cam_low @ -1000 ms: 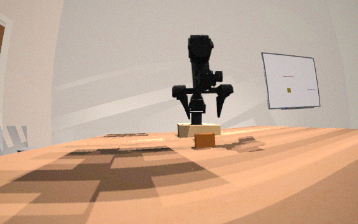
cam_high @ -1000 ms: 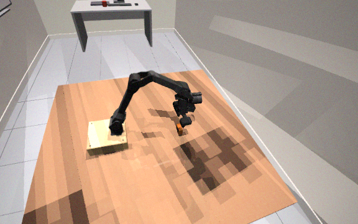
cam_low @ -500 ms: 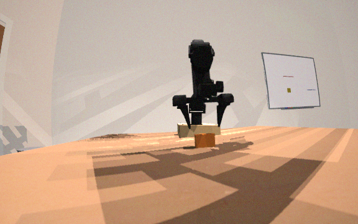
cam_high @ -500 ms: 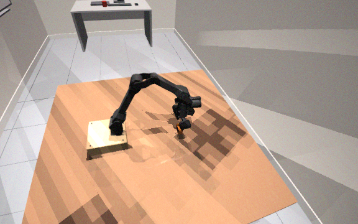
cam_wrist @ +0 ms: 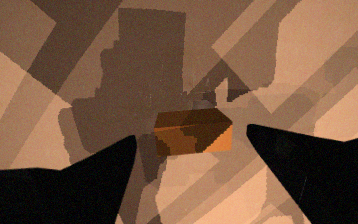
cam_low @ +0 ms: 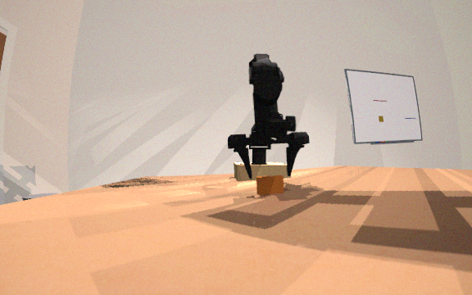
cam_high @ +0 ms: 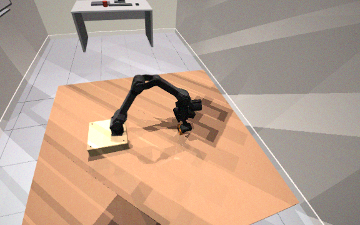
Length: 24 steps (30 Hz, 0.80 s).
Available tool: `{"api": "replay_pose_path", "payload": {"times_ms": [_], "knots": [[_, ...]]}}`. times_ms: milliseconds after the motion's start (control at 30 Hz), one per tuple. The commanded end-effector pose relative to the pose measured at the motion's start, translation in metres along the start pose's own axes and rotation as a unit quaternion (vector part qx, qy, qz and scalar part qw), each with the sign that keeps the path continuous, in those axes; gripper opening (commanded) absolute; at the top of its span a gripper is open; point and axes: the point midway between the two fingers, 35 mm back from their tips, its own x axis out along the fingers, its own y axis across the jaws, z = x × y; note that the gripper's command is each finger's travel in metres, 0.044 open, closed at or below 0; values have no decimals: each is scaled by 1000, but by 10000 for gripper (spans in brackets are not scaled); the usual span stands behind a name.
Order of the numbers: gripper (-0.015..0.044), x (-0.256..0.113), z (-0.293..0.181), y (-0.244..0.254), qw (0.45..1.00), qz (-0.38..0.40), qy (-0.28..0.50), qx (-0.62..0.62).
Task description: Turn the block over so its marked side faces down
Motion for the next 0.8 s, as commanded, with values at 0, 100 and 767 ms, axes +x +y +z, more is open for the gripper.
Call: {"api": "replay_pose_path", "payload": {"times_ms": [0, 100, 767], "knots": [[440, 11, -2, -1, 1000, -2, 5, 2], [440, 15, -3, -1, 1000, -2, 5, 2], [196, 15, -3, -1, 1000, -2, 5, 2]]}}
